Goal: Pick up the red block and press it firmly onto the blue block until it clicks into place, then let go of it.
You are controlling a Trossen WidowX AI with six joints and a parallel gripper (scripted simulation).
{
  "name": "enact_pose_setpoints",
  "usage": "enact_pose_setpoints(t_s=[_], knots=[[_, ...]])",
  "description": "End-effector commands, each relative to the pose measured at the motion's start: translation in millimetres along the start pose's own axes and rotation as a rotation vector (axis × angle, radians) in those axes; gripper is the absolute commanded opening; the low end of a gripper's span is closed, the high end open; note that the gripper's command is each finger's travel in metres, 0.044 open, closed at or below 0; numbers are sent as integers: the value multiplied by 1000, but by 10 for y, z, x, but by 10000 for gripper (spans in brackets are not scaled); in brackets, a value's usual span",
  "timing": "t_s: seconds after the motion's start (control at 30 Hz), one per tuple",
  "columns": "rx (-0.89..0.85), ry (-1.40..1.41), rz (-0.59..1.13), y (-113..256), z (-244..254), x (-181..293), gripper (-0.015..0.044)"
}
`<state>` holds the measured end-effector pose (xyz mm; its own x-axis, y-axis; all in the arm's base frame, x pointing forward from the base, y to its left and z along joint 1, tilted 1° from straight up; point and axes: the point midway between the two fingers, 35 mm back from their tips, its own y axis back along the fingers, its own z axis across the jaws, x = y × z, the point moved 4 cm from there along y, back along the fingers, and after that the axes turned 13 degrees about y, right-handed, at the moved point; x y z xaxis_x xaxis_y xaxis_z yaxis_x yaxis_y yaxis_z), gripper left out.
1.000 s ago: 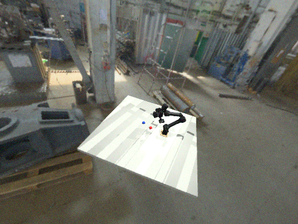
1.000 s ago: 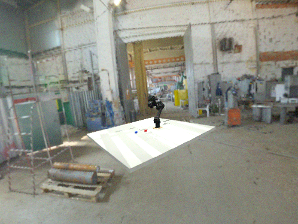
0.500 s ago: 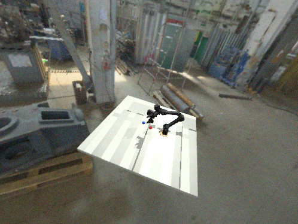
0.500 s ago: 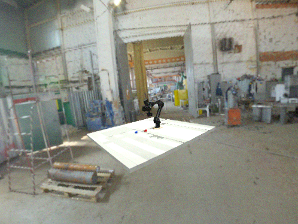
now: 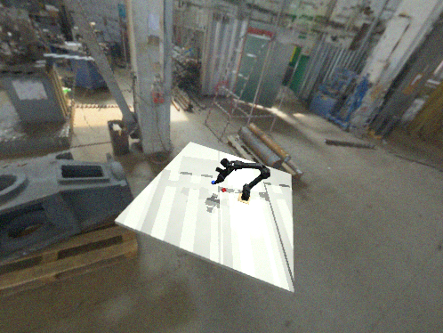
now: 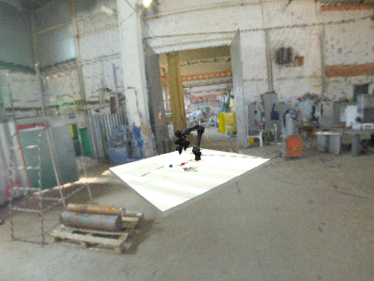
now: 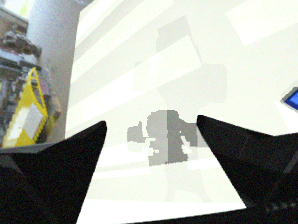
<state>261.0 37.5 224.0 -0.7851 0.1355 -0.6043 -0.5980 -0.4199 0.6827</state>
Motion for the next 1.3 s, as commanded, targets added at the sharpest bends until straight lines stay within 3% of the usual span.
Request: enact_pose_setpoints(t_s=[0.0,0.2,0.27,0.63,0.8,1.27], knots=[[225,433,392,8,-548,400,440],[194,736,742,181,-831,687,440],[178,773,788,216,-873,720,440],[179,774,788,237,-938,698,440],[179,774,788,2,-1076,888,440],[178,773,788,-158,-1157,1025,440]])
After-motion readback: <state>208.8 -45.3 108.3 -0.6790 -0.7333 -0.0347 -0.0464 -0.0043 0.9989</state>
